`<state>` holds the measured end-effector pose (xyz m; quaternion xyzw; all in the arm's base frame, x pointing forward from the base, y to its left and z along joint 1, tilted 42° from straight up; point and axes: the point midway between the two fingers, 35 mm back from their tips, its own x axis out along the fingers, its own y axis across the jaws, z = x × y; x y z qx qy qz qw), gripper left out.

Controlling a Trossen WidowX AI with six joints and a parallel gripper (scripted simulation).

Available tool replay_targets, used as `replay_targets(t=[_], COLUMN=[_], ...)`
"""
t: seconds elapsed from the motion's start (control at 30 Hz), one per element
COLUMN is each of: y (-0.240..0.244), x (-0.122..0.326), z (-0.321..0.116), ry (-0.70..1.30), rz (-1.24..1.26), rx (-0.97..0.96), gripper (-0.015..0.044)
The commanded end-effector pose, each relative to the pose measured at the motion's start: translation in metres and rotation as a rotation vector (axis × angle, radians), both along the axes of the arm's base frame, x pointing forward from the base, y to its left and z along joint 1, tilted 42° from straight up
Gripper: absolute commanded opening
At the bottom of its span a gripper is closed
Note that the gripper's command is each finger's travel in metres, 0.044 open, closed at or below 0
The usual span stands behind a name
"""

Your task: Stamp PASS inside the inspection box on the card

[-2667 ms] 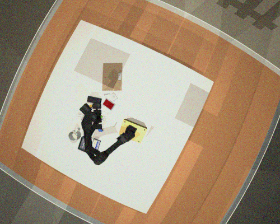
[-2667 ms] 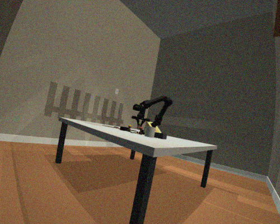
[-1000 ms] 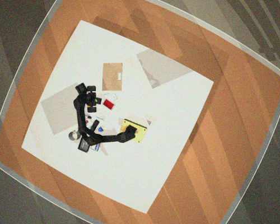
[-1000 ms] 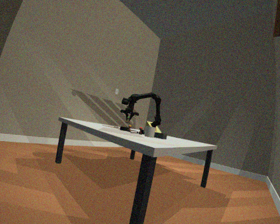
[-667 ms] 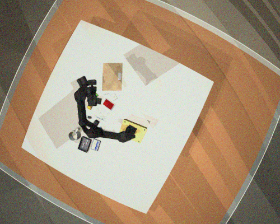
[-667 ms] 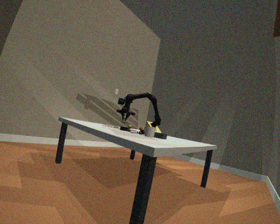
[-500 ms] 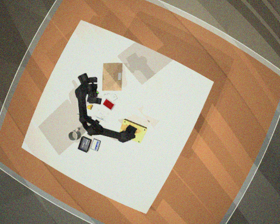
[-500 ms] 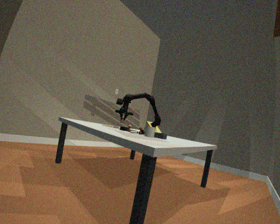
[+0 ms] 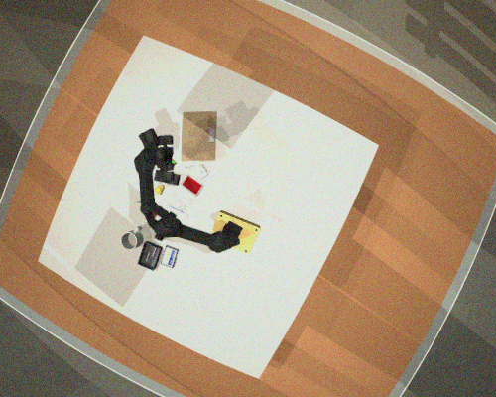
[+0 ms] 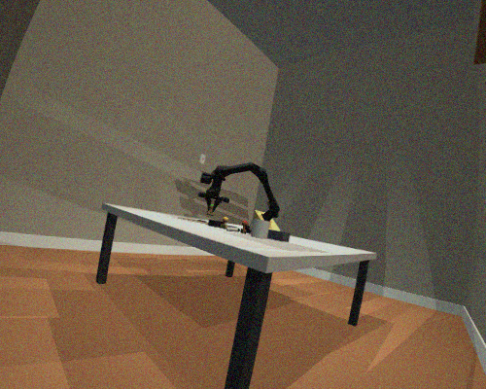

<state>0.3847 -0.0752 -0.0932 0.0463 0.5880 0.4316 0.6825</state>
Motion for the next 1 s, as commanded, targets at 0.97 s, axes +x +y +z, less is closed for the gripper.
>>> replay_targets(t=[0.97], y=[0.038], x=[-0.007], z=[-0.041], ry=[0.007], rz=[0.000], rx=[0.008], gripper=[0.0000])
